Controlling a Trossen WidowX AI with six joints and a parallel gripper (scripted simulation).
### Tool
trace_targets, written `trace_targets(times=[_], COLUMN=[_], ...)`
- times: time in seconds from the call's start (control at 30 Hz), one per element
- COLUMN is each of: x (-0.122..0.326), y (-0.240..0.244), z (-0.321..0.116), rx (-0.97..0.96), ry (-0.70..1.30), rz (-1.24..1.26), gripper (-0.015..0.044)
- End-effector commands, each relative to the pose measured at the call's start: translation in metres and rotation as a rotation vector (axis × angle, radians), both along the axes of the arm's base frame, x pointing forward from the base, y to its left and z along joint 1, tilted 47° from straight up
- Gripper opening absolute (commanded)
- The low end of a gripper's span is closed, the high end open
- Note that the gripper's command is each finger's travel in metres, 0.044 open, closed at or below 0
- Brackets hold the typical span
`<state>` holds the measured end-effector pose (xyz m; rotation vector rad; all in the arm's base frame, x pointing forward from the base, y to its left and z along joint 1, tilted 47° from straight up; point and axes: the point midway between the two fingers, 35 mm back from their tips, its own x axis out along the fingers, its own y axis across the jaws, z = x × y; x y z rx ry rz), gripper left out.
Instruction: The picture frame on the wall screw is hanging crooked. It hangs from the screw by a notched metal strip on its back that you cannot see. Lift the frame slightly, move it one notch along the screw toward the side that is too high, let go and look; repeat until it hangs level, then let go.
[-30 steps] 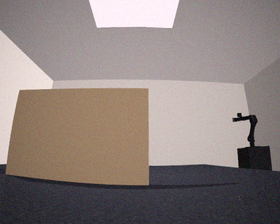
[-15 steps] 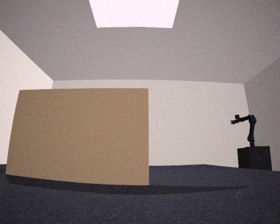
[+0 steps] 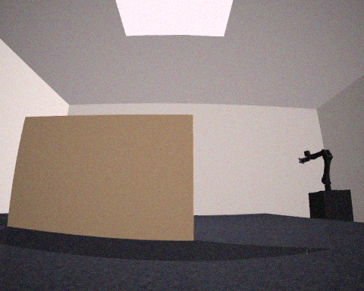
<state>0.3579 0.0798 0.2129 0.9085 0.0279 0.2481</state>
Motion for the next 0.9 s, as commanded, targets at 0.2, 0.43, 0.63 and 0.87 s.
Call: trace_targets(times=[0.2, 0.43, 0.63, 0.87], x=[0.0001, 0.0001, 0.0001, 0.0000], y=[-0.0003, -0.0002, -0.0001, 0.0001], z=[-0.0004, -0.0004, -0.0003, -0.0003], rx=[-0.005, -0.071, -0.091, -0.137], ry=[-0.001, -0.017, -0.022, -0.032], rz=[0.000, -0.006, -0.008, -0.012], gripper=[0.0000, 0.0000, 0.0000, 0.0000])
